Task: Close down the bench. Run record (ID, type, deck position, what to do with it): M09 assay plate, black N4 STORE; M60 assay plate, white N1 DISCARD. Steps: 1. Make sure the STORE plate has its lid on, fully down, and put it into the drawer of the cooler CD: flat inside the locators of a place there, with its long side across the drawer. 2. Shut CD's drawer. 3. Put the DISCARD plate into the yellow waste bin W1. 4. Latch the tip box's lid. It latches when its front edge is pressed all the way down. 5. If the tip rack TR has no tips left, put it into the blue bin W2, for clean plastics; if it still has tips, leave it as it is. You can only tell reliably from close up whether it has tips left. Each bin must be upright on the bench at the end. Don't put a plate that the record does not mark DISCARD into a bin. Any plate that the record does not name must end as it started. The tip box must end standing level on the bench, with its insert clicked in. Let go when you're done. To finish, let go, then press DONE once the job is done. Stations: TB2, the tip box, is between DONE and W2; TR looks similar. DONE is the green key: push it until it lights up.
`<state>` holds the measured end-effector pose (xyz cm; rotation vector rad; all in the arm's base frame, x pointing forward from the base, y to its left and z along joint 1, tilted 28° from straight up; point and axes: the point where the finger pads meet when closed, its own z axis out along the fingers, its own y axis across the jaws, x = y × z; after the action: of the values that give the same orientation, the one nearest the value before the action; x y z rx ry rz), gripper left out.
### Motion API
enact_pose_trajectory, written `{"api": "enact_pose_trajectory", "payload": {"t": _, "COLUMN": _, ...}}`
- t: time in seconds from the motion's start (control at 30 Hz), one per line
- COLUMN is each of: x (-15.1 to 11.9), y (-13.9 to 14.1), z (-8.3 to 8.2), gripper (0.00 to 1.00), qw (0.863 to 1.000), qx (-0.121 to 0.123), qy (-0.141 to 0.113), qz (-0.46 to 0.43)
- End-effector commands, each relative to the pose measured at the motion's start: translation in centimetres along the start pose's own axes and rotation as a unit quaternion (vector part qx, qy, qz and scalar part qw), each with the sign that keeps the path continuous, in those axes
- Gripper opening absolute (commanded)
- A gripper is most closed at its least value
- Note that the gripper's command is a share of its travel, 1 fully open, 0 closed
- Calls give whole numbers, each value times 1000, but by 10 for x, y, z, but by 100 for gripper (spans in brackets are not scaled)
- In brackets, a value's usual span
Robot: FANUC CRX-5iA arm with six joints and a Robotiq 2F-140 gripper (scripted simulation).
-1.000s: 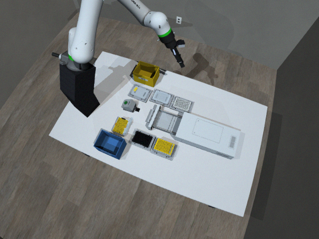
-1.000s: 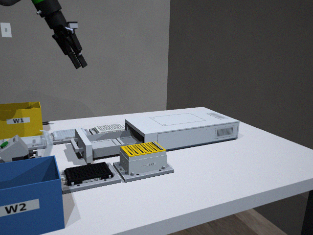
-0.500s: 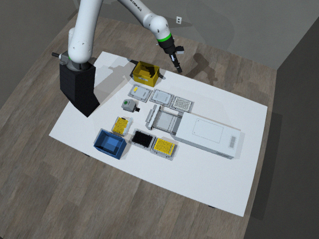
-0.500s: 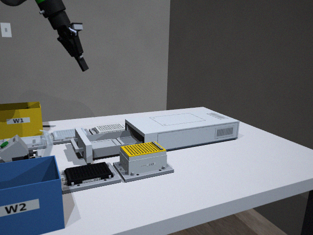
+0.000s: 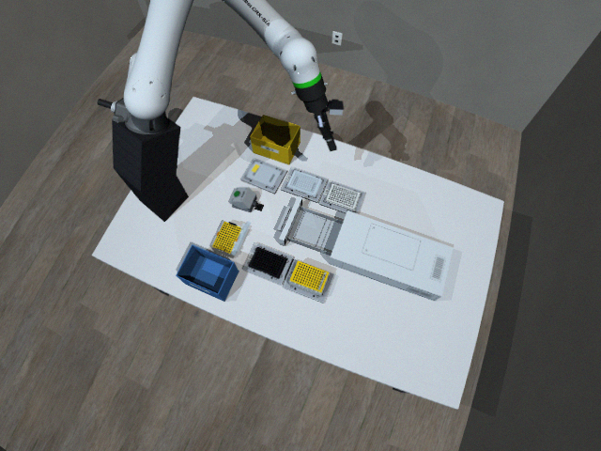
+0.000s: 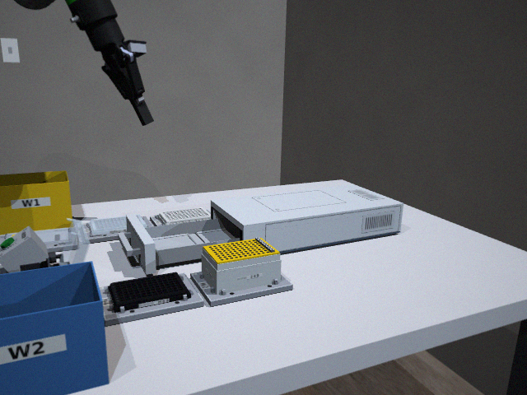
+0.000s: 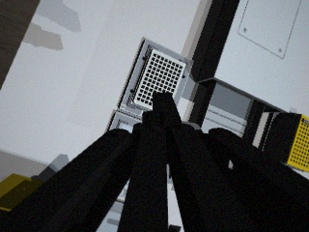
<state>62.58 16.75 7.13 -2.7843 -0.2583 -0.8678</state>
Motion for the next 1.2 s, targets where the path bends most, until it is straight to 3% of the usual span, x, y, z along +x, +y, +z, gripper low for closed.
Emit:
{"api": "enact_pose_trajectory", "payload": {"t": 0.0, "x": -10, "y": 18, "z": 2, "gripper": 10, "qw": 999, "qx": -10, "qy": -27, "qz": 17}}
{"api": "enact_pose_trajectory", "payload": {"t": 0.23, "x": -25, "y": 38, "z": 5, "gripper": 10, "qw": 999, "qx": -10, "qy": -27, "qz": 17}}
{"api": "enact_pose_trajectory", "payload": {"t": 0.33, "x": -35, "y": 49, "z": 6, "gripper": 10, "qw": 997, "qx": -17, "qy": -58, "qz": 40}}
{"api": "enact_pose_trajectory", "payload": {"t": 0.6, "x": -58, "y": 75, "z": 9, "gripper": 10, "qw": 997, "qx": -18, "qy": -58, "qz": 40}}
{"api": "enact_pose_trajectory", "payload": {"t": 0.7, "x": -69, "y": 85, "z": 10, "gripper": 10, "qw": 994, "qx": -19, "qy": -87, "qz": 63}}
{"api": "enact_pose_trajectory", "payload": {"t": 0.97, "x": -89, "y": 103, "z": 11, "gripper": 10, "qw": 994, "qx": -19, "qy": -87, "qz": 63}}
{"api": "enact_pose_trajectory", "payload": {"t": 1.03, "x": -97, "y": 108, "z": 11, "gripper": 10, "qw": 990, "qx": -14, "qy": -112, "qz": 85}}
{"api": "enact_pose_trajectory", "payload": {"t": 1.17, "x": -114, "y": 120, "z": 11, "gripper": 10, "qw": 990, "qx": -14, "qy": -114, "qz": 87}}
